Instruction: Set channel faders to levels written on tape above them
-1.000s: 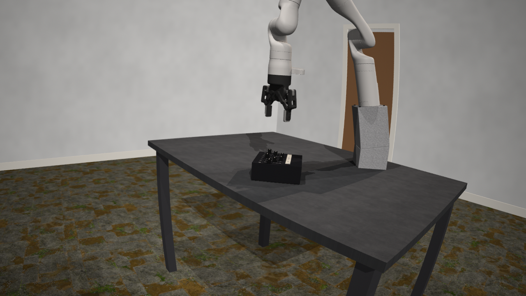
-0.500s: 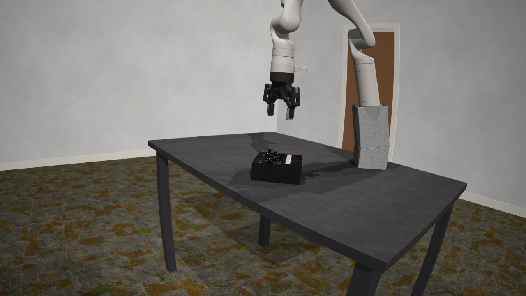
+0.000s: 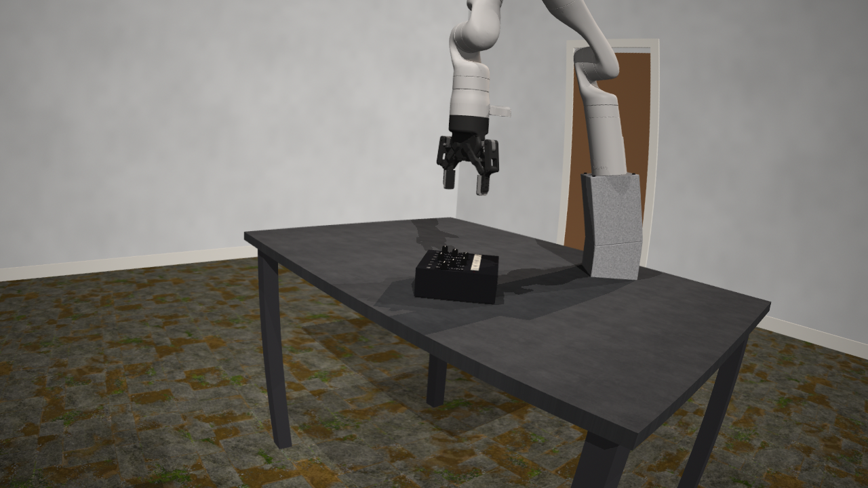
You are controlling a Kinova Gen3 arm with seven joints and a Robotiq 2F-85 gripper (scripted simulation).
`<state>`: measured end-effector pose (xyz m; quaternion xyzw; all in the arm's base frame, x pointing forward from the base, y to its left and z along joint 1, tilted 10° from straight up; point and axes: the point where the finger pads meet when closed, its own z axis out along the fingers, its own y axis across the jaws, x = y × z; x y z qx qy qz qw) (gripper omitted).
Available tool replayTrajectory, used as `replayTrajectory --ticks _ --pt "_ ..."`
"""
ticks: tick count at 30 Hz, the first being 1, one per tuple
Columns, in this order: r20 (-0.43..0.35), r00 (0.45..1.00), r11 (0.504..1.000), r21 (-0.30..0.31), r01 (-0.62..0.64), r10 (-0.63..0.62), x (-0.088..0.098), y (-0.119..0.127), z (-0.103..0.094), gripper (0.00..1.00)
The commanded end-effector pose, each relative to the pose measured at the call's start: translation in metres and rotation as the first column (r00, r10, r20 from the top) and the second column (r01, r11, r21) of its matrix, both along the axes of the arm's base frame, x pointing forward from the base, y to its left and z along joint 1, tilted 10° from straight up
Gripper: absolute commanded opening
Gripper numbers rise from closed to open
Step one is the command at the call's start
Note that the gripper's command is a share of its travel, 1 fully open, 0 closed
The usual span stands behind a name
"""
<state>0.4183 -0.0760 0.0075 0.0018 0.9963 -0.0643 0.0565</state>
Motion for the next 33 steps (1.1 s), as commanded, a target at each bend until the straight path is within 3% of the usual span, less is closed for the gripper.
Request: replayTrajectory --ticks 1,24,30,33 --pt "0.005 1.0 1.0 0.002 -0.004 0.004 0.002 0.003 0.002 1.0" --pt "0.013 1.0 1.0 0.007 -0.001 0.001 0.003 0.006 0.002 1.0" --pt "0.044 0.997 0.998 0.017 0.061 -0.062 0.01 0.005 -0.004 1.0" --pt "0.09 0.983 0.987 0.035 0.159 -0.161 0.019 0.002 -0.014 1.0"
